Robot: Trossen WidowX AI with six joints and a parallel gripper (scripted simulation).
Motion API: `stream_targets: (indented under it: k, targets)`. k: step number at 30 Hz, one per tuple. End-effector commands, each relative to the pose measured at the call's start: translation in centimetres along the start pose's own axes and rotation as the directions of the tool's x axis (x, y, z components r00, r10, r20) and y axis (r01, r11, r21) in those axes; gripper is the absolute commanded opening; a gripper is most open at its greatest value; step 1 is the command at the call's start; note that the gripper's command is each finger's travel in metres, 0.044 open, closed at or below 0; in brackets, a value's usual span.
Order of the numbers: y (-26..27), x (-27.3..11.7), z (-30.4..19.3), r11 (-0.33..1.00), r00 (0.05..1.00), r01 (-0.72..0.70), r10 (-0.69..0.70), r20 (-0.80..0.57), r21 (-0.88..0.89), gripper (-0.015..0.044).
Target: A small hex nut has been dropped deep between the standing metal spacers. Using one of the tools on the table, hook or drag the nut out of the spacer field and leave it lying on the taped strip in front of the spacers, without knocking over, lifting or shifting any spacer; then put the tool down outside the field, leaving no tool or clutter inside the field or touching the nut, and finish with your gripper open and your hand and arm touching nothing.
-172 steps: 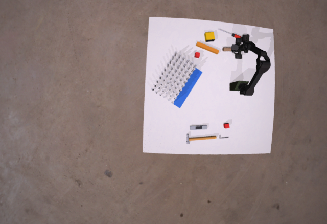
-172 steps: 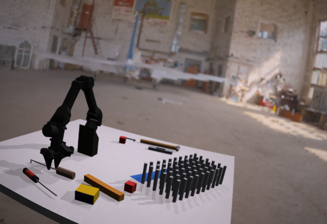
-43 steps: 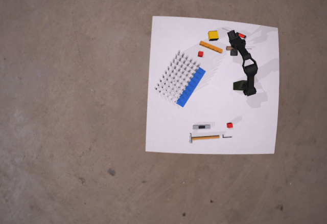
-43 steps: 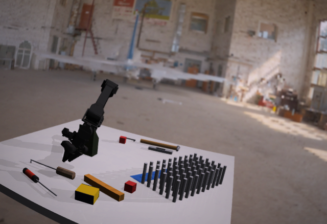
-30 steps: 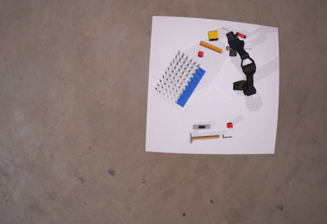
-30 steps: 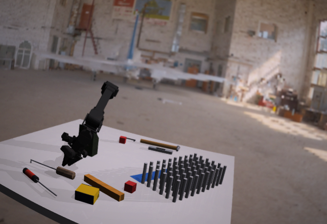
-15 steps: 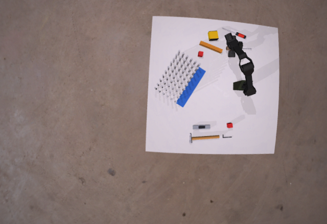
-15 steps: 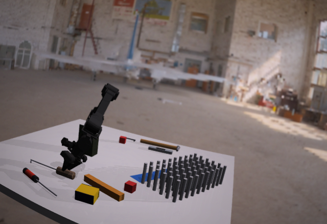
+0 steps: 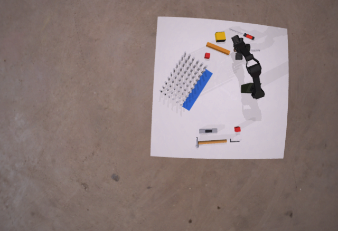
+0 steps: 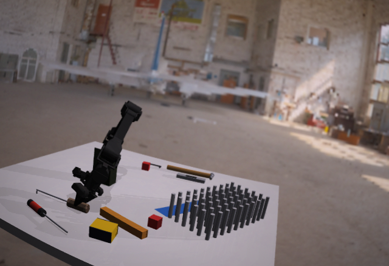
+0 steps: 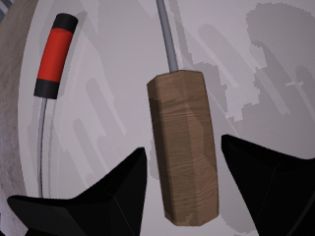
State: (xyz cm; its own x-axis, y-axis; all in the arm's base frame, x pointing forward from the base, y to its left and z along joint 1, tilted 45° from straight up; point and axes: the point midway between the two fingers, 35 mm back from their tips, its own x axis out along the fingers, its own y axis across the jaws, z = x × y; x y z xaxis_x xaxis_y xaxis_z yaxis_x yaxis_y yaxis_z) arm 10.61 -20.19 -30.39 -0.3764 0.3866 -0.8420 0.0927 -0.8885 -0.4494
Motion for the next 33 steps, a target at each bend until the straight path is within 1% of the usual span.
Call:
stream_targets:
  k: [1, 11, 13, 17, 28, 33]
  targets:
    - [-0.1, 0.2, -0.1, 1.000, 1.000, 0.004, -0.004, -0.005, 0.004, 0.0220]
    - [-0.1, 0.2, -0.1, 1.000, 1.000, 0.004, -0.004, -0.005, 0.004, 0.0153]
    - [0.2, -0.4, 0.1, 1.000, 1.000, 0.003, -0.003, -0.005, 0.004, 0.0101]
    - [1.9, -3.9, 1.2, 1.000, 1.000, 0.000, 0.000, -0.003, 0.004, 0.0000]
    - [4.7, -14.2, 6.5, 1.000, 1.000, -0.002, 0.002, 0.004, 0.004, 0.0000]
    - [4.8, -14.9, 6.9, 1.000, 1.000, -0.003, 0.003, 0.004, 0.002, 0.0000]
